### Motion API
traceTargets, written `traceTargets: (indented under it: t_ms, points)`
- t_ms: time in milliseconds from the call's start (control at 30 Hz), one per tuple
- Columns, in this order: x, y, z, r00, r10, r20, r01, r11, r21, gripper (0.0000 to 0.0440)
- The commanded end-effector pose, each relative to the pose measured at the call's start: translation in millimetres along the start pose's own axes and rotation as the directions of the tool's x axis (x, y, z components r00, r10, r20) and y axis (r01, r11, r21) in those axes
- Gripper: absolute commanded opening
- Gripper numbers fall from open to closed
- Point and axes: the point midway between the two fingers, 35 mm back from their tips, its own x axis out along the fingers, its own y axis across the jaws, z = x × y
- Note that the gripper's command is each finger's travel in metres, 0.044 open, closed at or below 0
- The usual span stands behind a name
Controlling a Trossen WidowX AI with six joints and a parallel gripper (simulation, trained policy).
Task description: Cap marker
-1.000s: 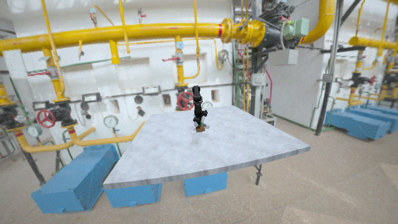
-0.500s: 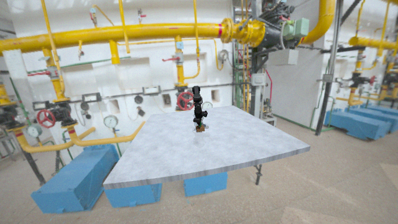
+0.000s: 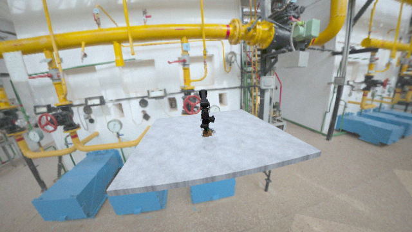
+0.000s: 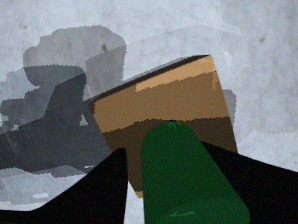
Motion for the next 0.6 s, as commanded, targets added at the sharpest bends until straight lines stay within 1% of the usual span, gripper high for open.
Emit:
traceTargets:
  t_ms: [0, 67, 133, 300, 333, 567]
  points:
    - [9, 16, 1, 0.998, 0.062, 0.002, -0.062, 0.998, -0.015, 0.0224]
    - [8, 18, 2, 0.998, 0.065, 0.007, -0.065, 0.998, -0.019, 0.0255]
    - [7, 19, 2, 0.998, 0.062, 0.012, -0.062, 0.998, -0.021, 0.0298]
    - [4, 19, 5, 0.999, 0.04, 0.028, -0.039, 0.999, -0.024, 0.0427]
    - [3, 18, 5, 0.999, 0.031, 0.03, -0.03, 0.999, -0.026, 0.044]
    - [-14, 13, 8, 0.998, -0.044, 0.054, 0.045, 0.999, -0.029, 0.044]
